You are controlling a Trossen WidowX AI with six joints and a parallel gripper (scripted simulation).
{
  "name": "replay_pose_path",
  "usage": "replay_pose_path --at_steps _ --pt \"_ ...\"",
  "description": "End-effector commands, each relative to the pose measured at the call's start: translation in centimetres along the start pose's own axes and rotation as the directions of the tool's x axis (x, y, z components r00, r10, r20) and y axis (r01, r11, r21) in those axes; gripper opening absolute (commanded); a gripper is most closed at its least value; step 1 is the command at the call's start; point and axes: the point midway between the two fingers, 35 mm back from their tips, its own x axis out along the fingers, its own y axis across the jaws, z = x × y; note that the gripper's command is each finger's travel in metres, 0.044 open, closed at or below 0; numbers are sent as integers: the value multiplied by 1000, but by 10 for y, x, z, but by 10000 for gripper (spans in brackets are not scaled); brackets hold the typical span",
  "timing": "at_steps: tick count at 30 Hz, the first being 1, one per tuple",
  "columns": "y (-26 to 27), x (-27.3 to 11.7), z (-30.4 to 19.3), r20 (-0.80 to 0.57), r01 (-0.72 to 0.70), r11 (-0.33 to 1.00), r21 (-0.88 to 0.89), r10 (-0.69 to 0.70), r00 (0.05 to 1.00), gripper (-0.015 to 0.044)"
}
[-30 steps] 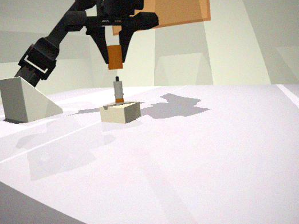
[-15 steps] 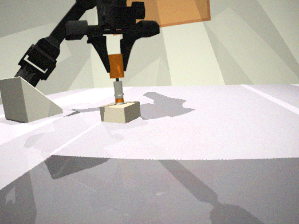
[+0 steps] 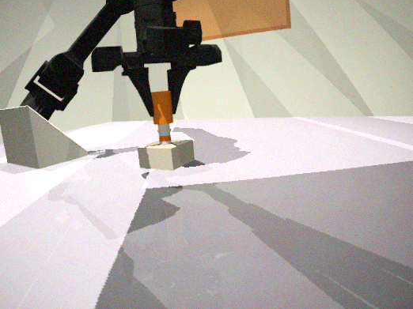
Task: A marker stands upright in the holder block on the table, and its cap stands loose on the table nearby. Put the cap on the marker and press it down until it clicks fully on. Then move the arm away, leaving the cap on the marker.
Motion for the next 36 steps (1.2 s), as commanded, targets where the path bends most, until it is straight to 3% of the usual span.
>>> replay_pose_path --at_steps 1,16,32,36 --pt "1 8 -2 -5 -3 1000 2 3 1000 0" --pt "0 12 -2 -5 -3 1000 2 3 1000 0" --pt "0 11 -2 -5 -2 1000 0 2 1000 420" --pt "0 2 -1 -4 -1 1000 0 1 1000 440"
